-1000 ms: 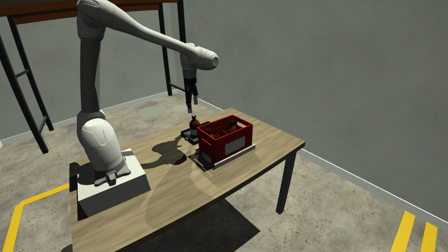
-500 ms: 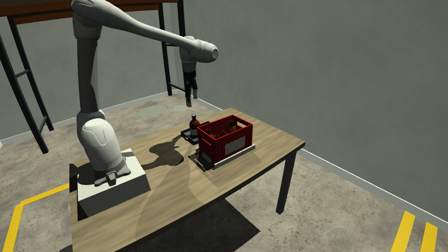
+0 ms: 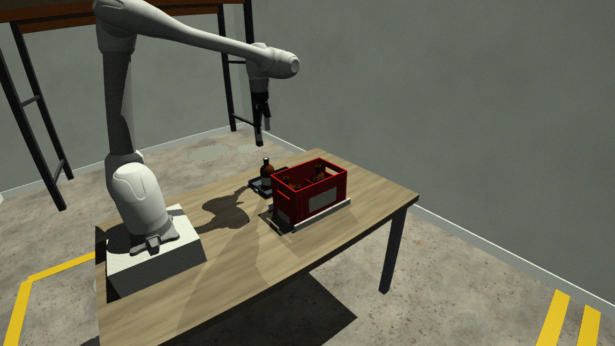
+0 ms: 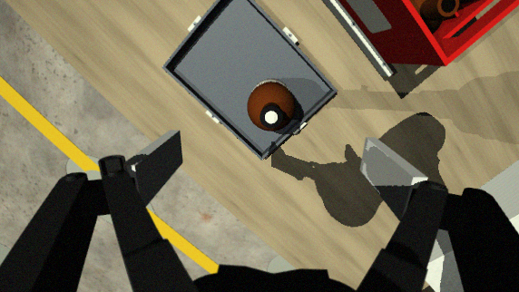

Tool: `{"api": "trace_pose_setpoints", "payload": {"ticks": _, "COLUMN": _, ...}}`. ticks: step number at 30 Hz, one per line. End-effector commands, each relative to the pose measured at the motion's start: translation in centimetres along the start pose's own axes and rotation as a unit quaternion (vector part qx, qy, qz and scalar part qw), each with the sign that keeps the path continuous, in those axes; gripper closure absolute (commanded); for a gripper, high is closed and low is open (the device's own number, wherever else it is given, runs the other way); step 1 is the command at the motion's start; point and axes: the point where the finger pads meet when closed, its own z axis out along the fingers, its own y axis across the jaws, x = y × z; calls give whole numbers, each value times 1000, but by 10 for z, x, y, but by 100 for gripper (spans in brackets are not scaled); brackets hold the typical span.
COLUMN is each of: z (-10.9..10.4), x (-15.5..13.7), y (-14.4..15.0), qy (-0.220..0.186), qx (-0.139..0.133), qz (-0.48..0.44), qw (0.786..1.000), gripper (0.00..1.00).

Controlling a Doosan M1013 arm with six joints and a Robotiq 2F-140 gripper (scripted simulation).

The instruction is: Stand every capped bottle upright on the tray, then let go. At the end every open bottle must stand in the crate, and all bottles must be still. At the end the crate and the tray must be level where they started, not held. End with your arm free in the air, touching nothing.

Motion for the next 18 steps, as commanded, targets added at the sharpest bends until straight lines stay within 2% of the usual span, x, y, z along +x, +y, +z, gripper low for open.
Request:
{"api": "trace_pose_setpoints", "payload": {"ticks": 1, "z": -5, "x": 0, "y": 0, "qy": 0, "qx": 0, "qz": 0, "qw": 1000, "gripper": 0}}
{"api": "trace_pose_setpoints", "payload": {"ticks": 18, "z": -9, "x": 0, "y": 0, "qy": 0, "qx": 0, "qz": 0, "qw": 1000, "gripper": 0}}
